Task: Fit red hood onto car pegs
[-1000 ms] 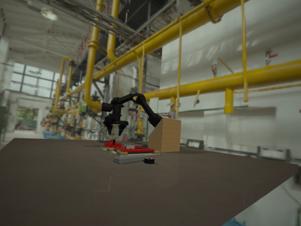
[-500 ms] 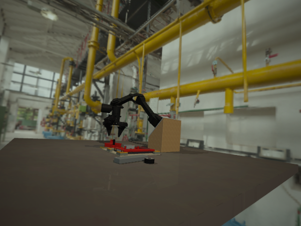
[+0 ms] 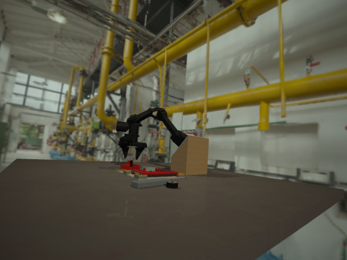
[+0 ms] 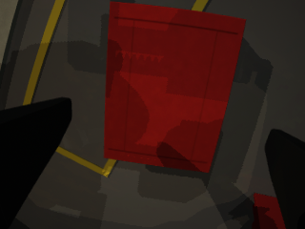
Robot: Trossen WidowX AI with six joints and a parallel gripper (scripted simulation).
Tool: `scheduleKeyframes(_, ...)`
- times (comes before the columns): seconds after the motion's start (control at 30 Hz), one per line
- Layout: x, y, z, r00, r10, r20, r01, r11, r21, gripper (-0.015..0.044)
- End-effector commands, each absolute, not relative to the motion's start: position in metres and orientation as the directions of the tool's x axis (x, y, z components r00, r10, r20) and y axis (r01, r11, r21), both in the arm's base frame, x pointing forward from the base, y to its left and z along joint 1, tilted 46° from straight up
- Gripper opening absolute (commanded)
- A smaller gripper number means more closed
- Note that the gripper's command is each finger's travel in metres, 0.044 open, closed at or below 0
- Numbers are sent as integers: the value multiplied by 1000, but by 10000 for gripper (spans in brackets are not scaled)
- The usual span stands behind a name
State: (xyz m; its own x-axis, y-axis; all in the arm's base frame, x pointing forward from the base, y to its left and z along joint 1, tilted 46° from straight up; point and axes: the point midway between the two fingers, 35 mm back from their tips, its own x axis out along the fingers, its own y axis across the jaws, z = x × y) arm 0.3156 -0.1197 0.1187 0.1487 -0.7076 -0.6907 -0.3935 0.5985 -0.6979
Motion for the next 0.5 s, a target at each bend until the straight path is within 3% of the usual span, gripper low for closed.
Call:
scheduleKeyframes(0.0,315,-122,113,146,-704,-695,-403,599,-692,440)
scheduleKeyframes(0.47,316,-129,106,146,-705,-694,-402,599,-693,440)
